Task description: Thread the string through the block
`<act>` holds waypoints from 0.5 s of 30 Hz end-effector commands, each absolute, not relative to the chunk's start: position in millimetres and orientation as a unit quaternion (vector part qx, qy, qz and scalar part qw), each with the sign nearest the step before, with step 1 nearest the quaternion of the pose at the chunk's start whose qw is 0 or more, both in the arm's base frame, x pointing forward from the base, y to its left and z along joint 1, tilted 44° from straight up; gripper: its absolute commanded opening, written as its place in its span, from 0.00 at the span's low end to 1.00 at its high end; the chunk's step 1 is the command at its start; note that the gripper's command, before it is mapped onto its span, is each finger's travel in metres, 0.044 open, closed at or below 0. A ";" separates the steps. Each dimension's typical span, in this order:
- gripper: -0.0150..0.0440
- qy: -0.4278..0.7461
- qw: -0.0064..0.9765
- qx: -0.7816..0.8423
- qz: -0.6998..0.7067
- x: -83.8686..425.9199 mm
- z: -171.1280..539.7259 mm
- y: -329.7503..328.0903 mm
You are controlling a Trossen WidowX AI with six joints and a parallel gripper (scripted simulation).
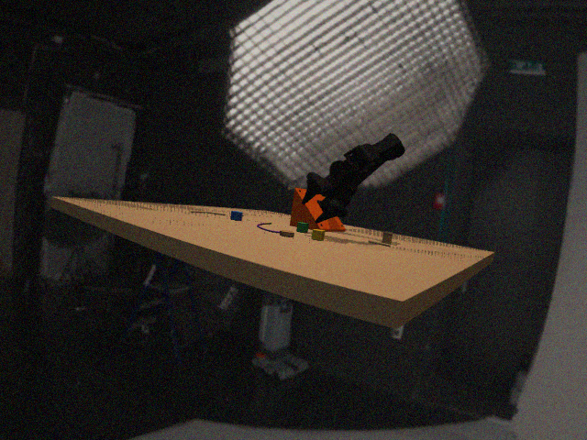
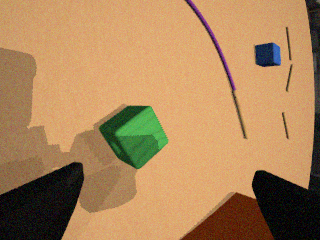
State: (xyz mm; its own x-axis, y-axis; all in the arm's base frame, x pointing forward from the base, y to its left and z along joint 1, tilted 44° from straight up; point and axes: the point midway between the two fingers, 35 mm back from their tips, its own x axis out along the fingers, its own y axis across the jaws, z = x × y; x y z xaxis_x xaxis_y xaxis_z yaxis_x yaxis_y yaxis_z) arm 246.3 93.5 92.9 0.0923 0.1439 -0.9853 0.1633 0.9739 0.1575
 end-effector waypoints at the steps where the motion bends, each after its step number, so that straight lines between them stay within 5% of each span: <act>1: 1.00 0.658 0.689 -0.064 0.298 247.1 76.3 89.1; 15: 1.00 0.485 0.646 -0.209 0.551 252.8 72.7 82.2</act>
